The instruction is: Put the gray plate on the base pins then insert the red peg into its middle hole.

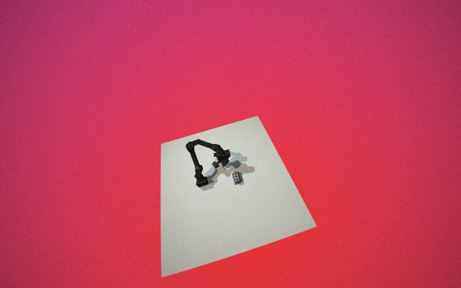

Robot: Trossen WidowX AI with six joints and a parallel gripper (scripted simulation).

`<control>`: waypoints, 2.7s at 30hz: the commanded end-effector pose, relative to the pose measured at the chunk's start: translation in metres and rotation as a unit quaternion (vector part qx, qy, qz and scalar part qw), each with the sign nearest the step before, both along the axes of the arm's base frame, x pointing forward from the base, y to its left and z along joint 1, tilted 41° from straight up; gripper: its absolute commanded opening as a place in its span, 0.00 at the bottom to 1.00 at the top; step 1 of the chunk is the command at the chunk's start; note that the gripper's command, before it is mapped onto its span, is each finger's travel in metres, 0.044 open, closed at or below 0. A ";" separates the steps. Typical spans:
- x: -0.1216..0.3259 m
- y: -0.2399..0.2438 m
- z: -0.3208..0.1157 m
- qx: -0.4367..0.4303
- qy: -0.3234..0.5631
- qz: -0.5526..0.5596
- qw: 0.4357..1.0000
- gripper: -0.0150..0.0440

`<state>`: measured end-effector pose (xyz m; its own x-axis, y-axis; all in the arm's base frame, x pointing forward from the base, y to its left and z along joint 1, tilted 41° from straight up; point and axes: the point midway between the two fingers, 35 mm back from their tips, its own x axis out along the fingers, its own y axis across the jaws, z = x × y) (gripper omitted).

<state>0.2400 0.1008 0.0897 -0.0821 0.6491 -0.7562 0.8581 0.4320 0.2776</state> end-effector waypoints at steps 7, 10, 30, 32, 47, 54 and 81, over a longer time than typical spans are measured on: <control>-0.004 0.010 -0.010 0.004 0.002 0.001 1.000 1.00; -0.004 0.010 -0.010 0.004 0.002 0.001 1.000 0.87; -0.004 0.010 -0.010 0.004 0.002 0.001 1.000 0.25; -0.004 0.010 -0.009 0.004 0.002 0.001 1.000 0.25; 0.006 -0.018 0.021 -0.001 0.002 0.000 1.000 0.25; 0.009 -0.032 0.038 -0.001 0.002 0.000 1.000 0.25; 0.053 -0.069 0.020 -0.007 -0.001 -0.003 1.000 0.25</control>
<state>0.2871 0.0383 0.1159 -0.0752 0.6461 -0.7595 0.8590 0.4288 0.2798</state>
